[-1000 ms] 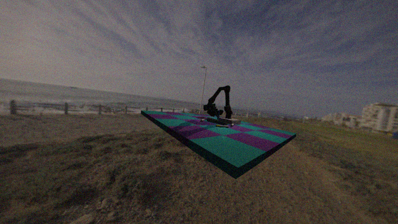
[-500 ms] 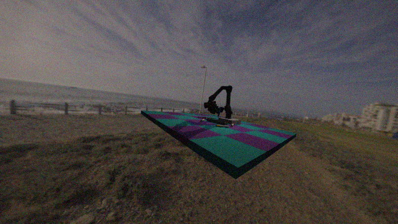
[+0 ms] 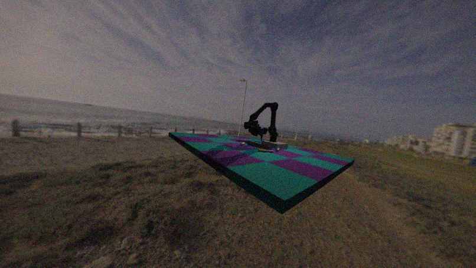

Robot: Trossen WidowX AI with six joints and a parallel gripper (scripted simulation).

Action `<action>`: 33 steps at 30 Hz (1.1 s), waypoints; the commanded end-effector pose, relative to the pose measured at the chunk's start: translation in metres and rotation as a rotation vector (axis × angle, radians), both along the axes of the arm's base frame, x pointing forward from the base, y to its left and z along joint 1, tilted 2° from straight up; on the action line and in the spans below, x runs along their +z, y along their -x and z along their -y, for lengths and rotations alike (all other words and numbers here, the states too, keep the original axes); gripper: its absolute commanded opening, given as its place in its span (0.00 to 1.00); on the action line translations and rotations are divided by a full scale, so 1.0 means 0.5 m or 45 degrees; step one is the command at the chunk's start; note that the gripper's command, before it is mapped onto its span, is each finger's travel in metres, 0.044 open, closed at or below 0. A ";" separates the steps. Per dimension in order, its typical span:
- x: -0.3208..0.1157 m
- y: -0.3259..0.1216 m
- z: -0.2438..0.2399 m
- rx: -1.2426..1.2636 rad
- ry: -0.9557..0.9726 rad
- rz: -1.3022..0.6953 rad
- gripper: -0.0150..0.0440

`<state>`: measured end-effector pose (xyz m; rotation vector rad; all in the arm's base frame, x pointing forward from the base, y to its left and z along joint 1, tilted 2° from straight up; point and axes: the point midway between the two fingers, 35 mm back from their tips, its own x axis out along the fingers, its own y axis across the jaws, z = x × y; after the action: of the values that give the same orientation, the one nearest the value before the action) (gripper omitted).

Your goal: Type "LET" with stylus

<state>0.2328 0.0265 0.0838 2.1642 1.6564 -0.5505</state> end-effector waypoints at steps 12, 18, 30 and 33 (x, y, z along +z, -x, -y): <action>0.016 -0.069 -0.049 -0.003 -0.012 0.011 0.25; -0.009 -0.070 -0.048 -0.002 -0.010 0.010 0.25; -0.032 -0.070 -0.048 -0.002 -0.009 0.010 0.39; -0.032 -0.070 -0.047 -0.002 -0.009 0.010 0.39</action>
<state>0.2691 0.0496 0.0691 2.1637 1.6502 -0.5335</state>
